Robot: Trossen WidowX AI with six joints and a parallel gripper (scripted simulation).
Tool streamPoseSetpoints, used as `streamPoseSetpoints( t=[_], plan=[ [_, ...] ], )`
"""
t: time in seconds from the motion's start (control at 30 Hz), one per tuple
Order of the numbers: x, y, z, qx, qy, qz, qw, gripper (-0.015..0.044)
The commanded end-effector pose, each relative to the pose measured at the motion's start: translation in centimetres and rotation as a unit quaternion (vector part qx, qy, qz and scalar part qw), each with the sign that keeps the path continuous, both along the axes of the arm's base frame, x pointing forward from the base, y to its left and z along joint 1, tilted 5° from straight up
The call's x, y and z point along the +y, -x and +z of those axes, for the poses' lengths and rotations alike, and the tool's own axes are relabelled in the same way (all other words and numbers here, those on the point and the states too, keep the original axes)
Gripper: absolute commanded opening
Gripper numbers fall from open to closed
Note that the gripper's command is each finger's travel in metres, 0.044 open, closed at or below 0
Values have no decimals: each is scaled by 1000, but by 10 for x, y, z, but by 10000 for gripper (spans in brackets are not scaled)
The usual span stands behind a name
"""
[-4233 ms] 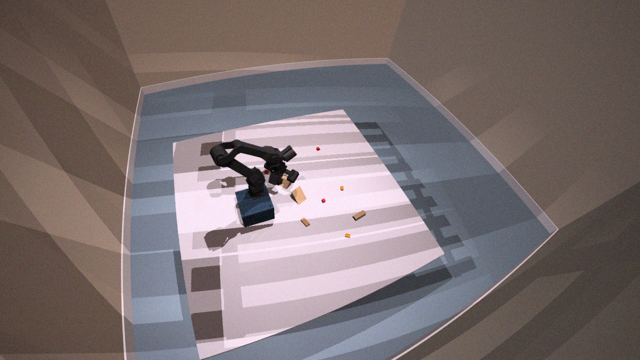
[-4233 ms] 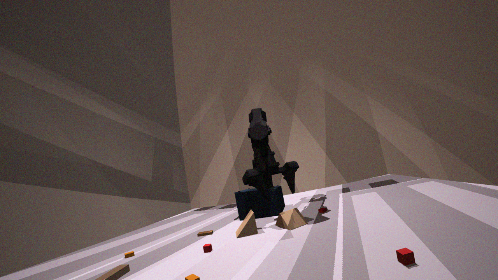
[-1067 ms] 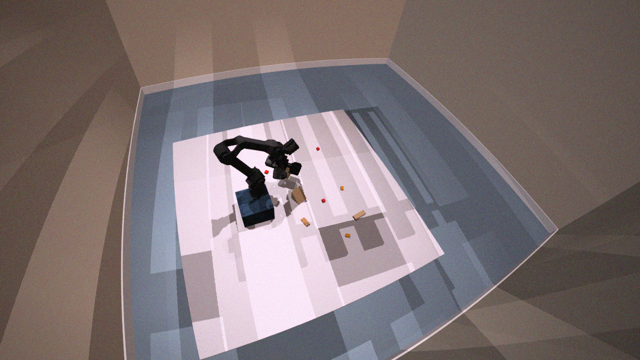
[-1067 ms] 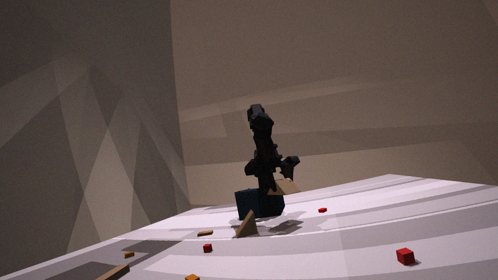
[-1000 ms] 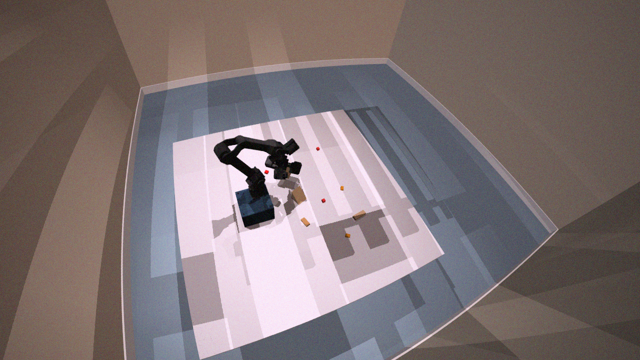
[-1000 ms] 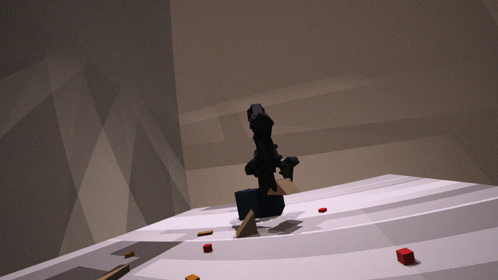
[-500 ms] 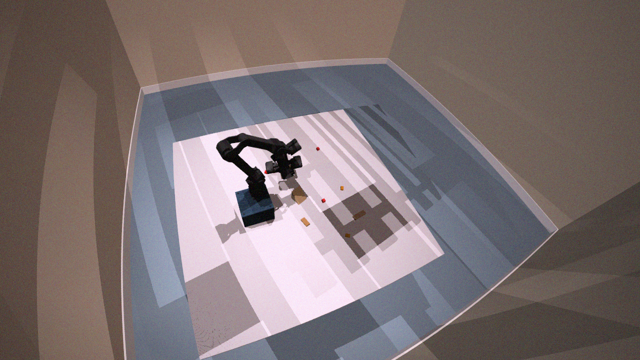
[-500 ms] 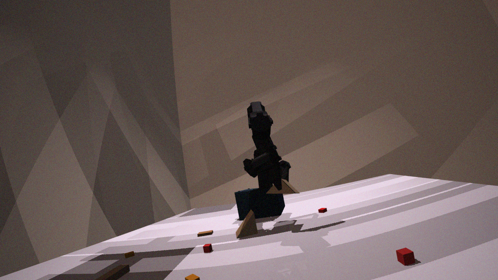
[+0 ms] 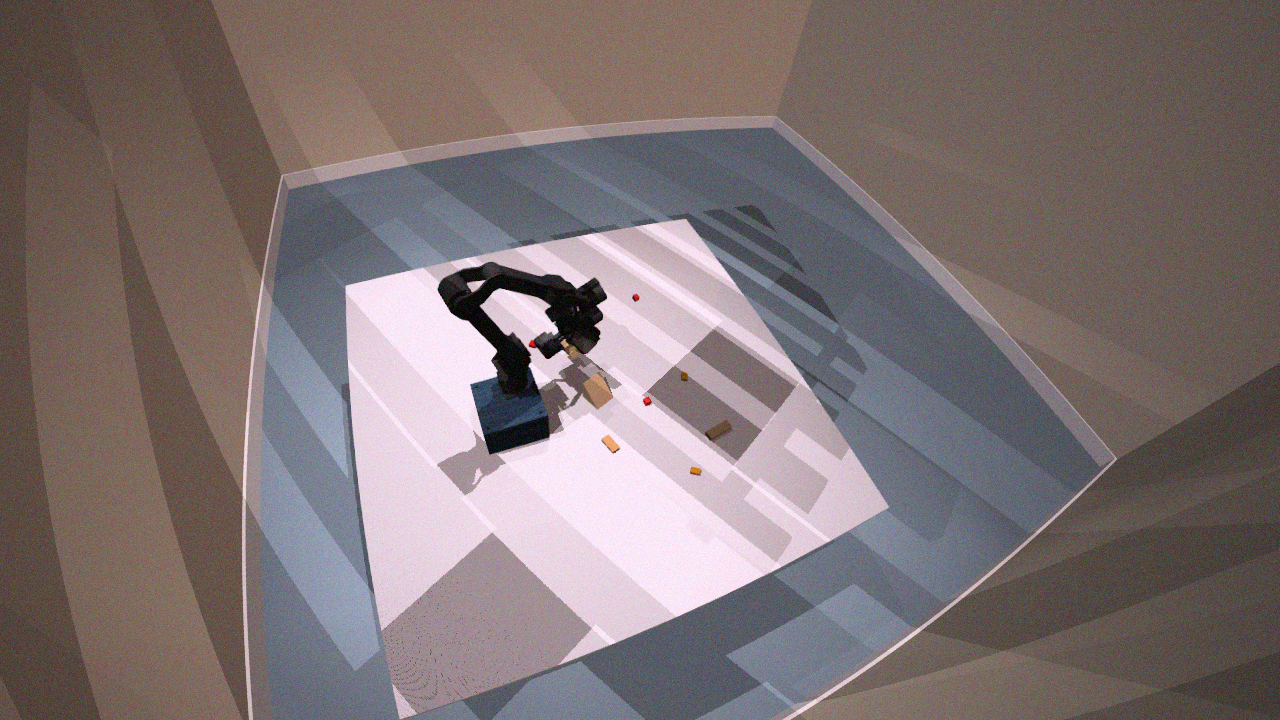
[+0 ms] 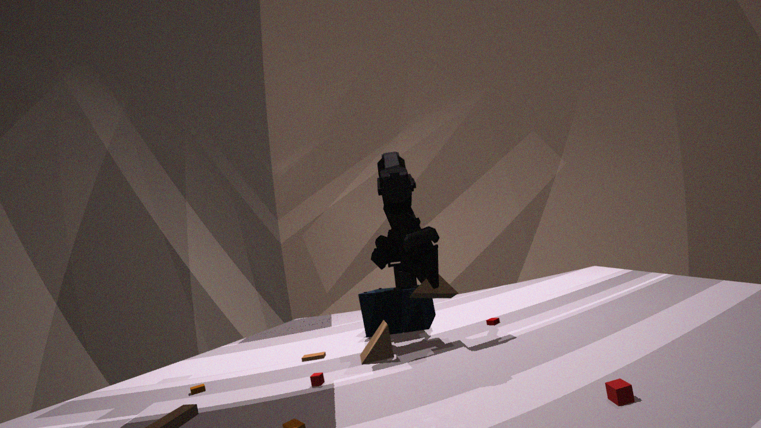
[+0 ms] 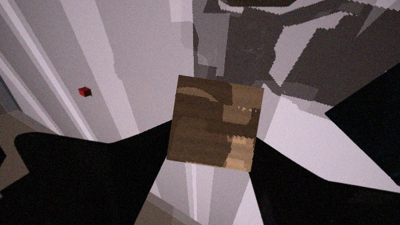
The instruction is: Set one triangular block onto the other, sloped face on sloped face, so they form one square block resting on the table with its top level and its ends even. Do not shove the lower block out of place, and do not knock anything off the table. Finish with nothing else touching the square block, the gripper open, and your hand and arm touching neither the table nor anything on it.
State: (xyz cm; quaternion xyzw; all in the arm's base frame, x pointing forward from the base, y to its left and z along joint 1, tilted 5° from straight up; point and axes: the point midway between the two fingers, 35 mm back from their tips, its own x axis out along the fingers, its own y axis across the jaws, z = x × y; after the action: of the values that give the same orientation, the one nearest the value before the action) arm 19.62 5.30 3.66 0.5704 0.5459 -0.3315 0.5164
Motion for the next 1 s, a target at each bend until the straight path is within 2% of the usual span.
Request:
streamPoseSetpoints(
  t=[0.0,0.47,0.97],
  plan=[
    [1,-2,1,-12,6,60,998,0],
    [0,-3,1,-59,32,278,958,0],
    [0,-4,1,-113,48,494,861,0]
  ],
)
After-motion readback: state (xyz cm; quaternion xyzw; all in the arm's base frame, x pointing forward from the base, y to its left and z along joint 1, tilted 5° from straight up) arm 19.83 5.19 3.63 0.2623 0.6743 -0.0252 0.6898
